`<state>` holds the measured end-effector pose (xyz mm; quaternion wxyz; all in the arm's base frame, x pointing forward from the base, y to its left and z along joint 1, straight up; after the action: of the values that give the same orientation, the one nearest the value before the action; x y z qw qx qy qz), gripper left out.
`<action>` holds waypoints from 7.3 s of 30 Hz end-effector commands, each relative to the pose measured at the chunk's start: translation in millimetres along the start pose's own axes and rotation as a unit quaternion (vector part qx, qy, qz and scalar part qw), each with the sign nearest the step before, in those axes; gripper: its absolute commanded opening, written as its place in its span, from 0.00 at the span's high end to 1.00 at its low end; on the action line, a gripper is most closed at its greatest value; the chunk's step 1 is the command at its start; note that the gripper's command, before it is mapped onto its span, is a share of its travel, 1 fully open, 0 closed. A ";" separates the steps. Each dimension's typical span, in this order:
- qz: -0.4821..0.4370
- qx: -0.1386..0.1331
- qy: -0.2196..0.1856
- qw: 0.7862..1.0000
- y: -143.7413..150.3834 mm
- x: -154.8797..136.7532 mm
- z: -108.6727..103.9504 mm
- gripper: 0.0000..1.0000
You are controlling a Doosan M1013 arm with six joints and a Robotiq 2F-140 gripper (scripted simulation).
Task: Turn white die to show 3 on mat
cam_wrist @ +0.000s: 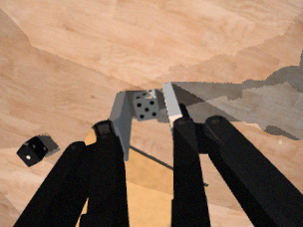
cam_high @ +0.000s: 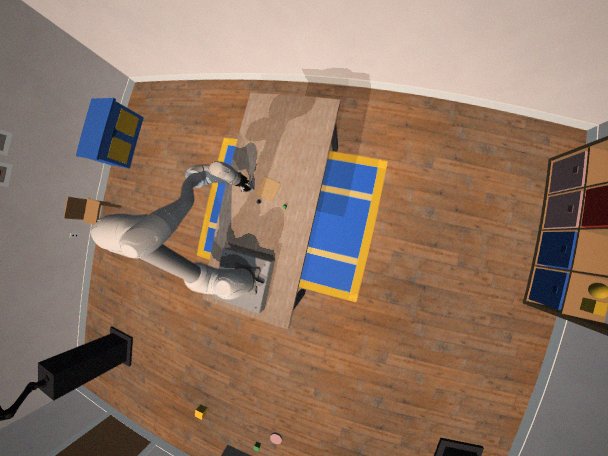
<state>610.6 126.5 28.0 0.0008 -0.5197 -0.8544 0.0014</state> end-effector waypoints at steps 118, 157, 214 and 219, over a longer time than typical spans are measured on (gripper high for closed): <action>0.236 0.000 0.000 0.972 -54.6 -113.7 -104.4 0.91; 0.236 0.000 0.000 0.972 -53.4 -113.8 -8.6 0.91; 0.236 0.000 0.000 0.972 -53.4 -113.8 -4.9 0.91; 0.236 0.000 0.000 0.972 -53.4 -113.8 -4.7 0.91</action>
<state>615.5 0.8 32.9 0.0004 -0.7067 -0.7076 0.0015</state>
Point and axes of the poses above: the point where the finger pads meet when closed, its own z axis out along the fingers, its own y axis across the jaws, x = y × z, the point moved 9 cm from there along -z, back along the fingers
